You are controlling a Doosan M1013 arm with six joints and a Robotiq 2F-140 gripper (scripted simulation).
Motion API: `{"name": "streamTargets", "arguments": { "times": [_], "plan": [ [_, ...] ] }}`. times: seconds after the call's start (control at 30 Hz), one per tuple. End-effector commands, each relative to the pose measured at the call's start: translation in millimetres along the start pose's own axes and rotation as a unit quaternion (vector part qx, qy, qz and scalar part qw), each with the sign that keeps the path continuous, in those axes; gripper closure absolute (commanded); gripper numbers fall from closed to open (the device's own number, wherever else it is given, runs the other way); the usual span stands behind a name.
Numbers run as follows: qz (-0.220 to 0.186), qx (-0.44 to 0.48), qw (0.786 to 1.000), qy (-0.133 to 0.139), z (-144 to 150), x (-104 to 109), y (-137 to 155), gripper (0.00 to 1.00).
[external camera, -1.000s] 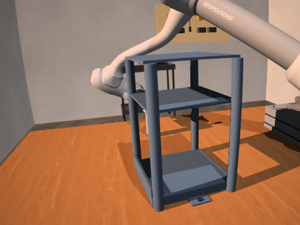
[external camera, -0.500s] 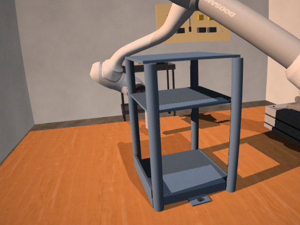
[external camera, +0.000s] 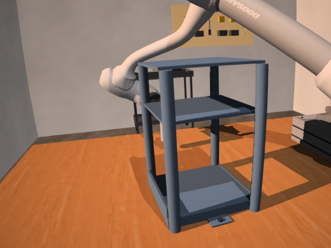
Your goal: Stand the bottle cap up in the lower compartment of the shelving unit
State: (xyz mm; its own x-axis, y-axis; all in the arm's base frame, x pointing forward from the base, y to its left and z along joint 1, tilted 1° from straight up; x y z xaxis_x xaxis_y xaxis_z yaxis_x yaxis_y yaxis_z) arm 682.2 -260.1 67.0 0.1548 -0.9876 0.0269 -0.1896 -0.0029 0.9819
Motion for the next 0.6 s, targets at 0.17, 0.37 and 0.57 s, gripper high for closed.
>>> {"name": "streamTargets", "arguments": {
  "times": [0.17,0.37,0.57],
  "plan": [
    [-0.005,-0.003,1.0,-0.002,1,-4,3,1.0],
    [-0.005,-0.003,1.0,-0.002,1,-8,3,1.0],
    [-0.005,-0.003,1.0,-0.002,1,-18,3,1.0]
  ]
}}
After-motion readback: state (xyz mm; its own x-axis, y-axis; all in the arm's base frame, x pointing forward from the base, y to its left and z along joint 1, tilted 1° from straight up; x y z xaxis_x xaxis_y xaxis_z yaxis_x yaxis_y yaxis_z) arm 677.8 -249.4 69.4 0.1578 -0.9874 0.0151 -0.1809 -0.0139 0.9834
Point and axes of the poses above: the point where the finger pads meet when closed, its own x axis back along the fingers, its own z axis across the jaws, y = z × x, the point moved 10 cm from there along x, back along the fingers, and after that the axes turned 10 degrees about x, right-handed, at the moved point
